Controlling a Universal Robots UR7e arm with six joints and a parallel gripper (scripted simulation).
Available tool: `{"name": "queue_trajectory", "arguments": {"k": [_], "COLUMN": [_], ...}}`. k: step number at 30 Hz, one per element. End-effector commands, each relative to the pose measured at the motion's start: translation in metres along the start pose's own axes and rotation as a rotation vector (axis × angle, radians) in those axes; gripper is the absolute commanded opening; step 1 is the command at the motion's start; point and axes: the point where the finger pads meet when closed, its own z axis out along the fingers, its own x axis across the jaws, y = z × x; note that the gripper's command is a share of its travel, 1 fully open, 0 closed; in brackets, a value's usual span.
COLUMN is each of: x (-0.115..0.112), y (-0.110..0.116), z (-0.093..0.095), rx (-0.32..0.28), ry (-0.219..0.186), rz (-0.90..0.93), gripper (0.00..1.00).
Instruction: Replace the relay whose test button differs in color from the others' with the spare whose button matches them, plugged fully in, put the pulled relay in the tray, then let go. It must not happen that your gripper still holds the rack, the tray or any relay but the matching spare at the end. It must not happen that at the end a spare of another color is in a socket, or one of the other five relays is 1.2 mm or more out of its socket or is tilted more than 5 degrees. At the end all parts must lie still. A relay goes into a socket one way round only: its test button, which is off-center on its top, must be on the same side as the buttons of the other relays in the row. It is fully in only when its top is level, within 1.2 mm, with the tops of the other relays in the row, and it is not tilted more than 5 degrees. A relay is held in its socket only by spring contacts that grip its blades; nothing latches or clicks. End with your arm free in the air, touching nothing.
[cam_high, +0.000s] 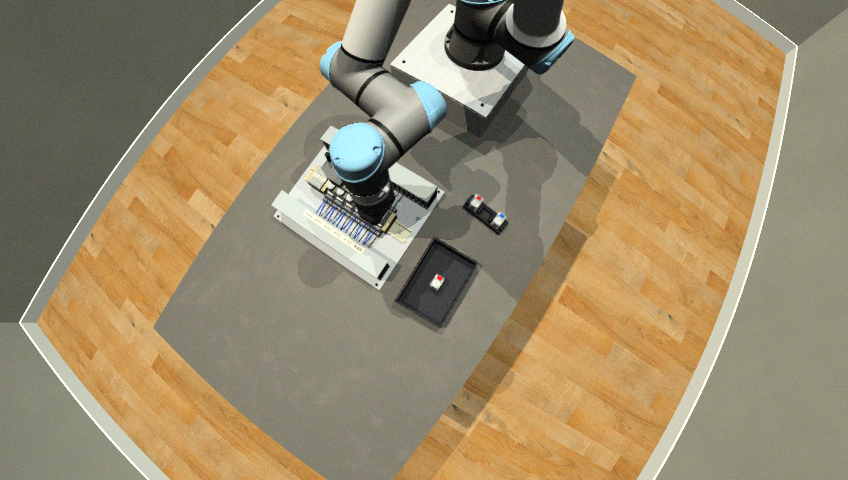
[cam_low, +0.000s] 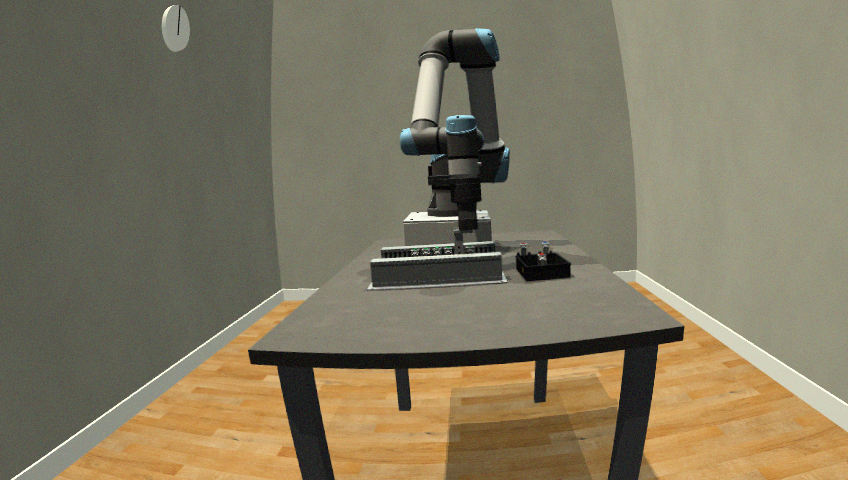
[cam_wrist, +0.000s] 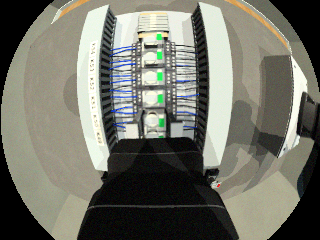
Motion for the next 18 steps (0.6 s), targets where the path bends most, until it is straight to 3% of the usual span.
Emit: {"name": "queue_trajectory", "arguments": {"k": [1, 18], "x": [-0.0009, -0.0010], "y": [0.0000, -0.0001], "z": [0.0033, 0.0011], "rx": [0.001, 0.001], "ry": [-0.003, -0.003], "rz": [0.000, 0.000], "gripper": [0.00, 0.00]}}
